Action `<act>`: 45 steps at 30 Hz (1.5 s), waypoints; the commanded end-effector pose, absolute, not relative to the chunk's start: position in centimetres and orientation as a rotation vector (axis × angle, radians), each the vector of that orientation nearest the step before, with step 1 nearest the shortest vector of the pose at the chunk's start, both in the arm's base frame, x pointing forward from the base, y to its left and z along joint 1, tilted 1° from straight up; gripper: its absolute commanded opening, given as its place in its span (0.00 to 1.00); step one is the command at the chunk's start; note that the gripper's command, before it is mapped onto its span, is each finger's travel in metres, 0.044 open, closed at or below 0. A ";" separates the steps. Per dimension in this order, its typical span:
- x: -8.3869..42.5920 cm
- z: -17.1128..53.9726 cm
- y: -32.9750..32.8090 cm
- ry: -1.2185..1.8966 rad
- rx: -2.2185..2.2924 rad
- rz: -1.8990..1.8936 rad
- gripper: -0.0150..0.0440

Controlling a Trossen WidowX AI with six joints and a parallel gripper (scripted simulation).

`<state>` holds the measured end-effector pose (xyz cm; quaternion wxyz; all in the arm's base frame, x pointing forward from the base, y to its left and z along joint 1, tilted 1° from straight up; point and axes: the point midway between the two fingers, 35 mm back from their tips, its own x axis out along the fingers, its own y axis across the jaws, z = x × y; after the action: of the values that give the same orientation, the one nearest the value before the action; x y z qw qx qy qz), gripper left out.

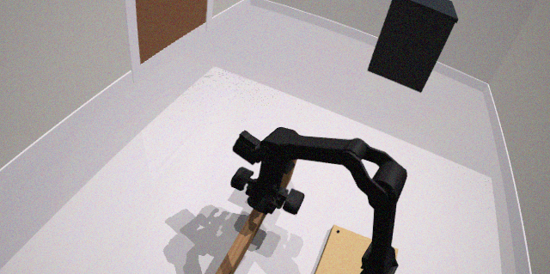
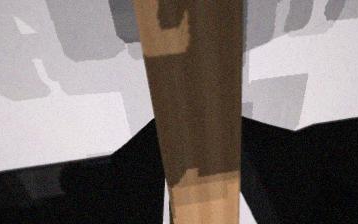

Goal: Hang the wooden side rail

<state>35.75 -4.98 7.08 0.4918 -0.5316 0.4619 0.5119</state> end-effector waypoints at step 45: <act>35.9 7.3 -5.5 1.115 -1.300 1.240 0.25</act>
<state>35.67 -5.42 7.02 0.4927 -0.5313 0.4619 0.5115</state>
